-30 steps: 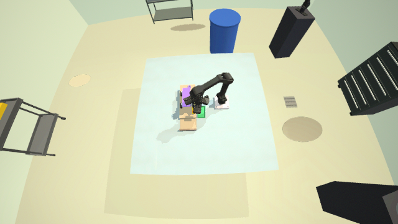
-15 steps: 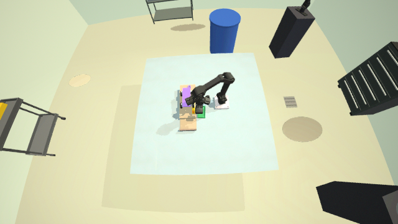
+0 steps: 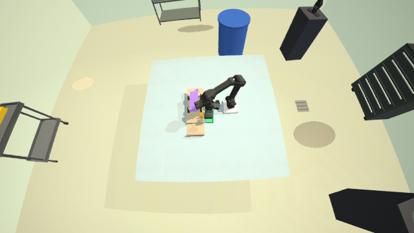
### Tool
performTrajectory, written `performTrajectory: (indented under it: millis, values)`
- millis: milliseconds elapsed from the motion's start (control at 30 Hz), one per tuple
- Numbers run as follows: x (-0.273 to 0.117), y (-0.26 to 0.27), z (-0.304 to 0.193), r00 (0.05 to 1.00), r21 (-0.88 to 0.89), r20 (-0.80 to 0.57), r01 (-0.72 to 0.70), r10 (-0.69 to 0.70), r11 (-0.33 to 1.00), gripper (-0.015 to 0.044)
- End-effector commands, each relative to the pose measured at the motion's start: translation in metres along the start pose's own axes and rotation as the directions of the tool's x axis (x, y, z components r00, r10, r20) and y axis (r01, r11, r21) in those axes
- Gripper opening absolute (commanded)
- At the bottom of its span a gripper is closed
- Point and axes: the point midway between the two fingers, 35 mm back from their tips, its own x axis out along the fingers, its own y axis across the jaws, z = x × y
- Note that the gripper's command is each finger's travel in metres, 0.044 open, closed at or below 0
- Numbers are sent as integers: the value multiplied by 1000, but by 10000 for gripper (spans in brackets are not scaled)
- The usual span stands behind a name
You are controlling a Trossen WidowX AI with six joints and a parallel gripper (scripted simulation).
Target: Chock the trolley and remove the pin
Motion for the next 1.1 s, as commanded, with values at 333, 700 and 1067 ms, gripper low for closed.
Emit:
performTrajectory:
  millis: [333,700,1067]
  values:
    - [42,-15,1,996,-2,-2,92,-92,996,0]
    - [56,-21,1,996,-2,-2,93,-93,996,53]
    - [57,-13,1,996,-2,-2,92,-92,996,190]
